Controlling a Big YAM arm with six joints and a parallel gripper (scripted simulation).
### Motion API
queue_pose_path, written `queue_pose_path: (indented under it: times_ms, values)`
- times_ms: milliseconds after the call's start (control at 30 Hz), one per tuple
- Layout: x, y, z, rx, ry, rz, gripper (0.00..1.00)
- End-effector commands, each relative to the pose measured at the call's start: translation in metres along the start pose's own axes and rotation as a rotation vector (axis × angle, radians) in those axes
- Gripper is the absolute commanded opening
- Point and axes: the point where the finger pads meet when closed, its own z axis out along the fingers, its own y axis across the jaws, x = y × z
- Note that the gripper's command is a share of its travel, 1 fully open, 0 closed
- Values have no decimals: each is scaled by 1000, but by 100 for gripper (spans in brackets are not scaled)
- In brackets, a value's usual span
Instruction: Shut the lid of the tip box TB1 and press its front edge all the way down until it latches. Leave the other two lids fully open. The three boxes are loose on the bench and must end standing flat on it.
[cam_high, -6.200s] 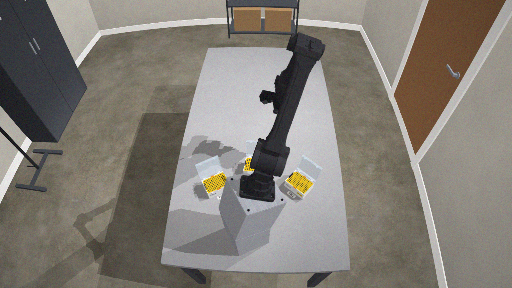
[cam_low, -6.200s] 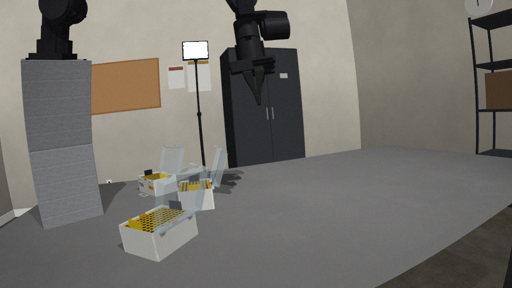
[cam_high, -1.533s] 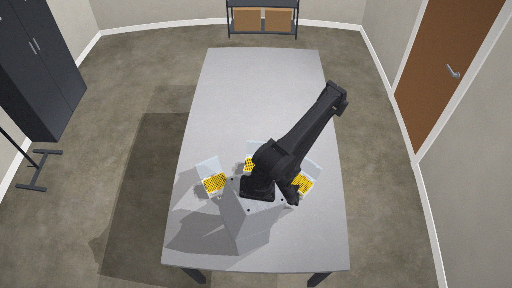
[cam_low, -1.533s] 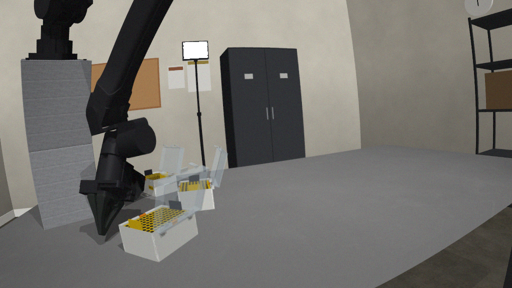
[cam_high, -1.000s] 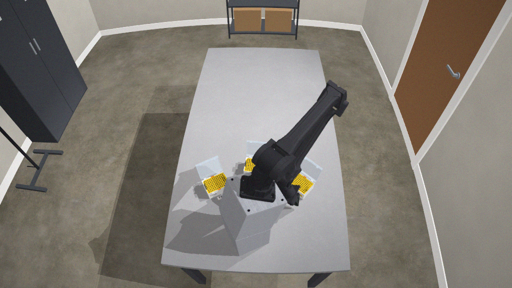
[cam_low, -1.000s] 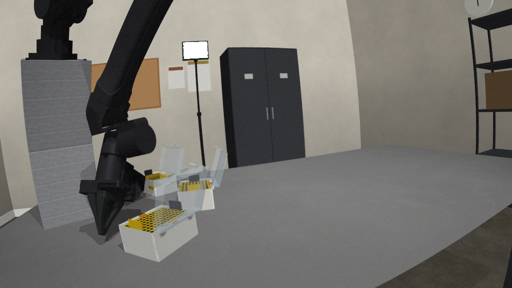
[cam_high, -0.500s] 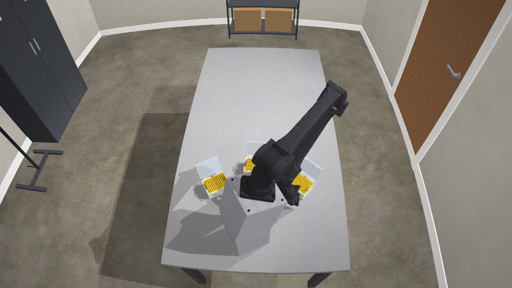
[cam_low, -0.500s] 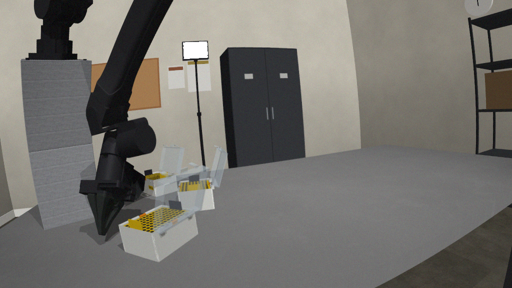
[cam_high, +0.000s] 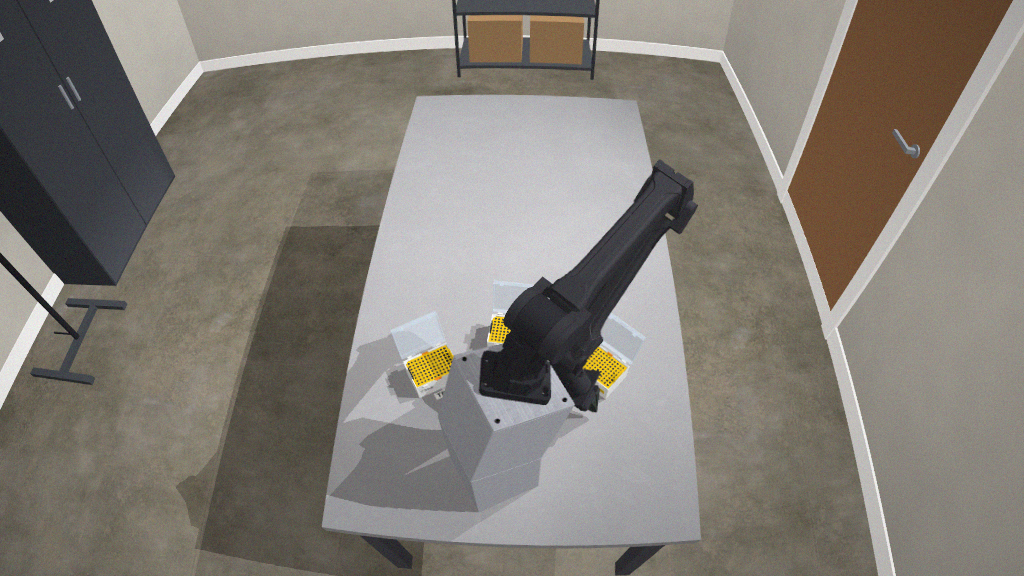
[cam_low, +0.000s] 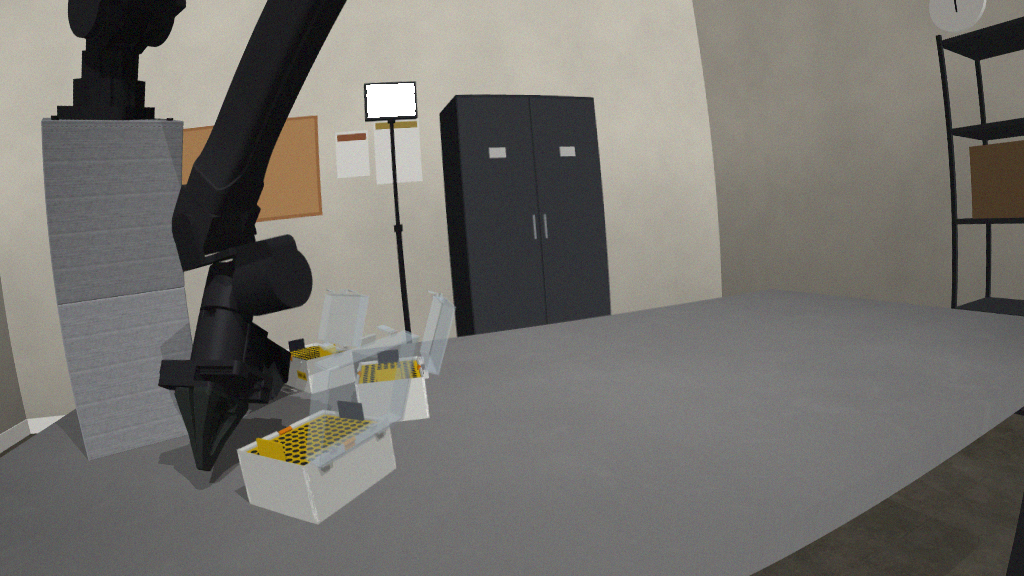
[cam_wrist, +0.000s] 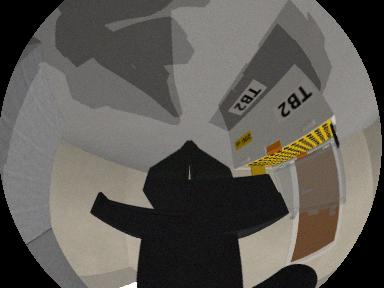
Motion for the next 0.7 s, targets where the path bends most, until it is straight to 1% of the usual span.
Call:
queue_pose_path:
  times_ms: [0,33,200,267,667]
  values:
    - [5,6,-18,0,-11,-20,0]
    - [7,8,-22,-8,-12,-17,0]
    - [21,9,-44,-9,-7,-15,0]
    - [21,9,-44,-9,-7,-15,0]
    - [50,10,-94,-8,-5,-14,0]
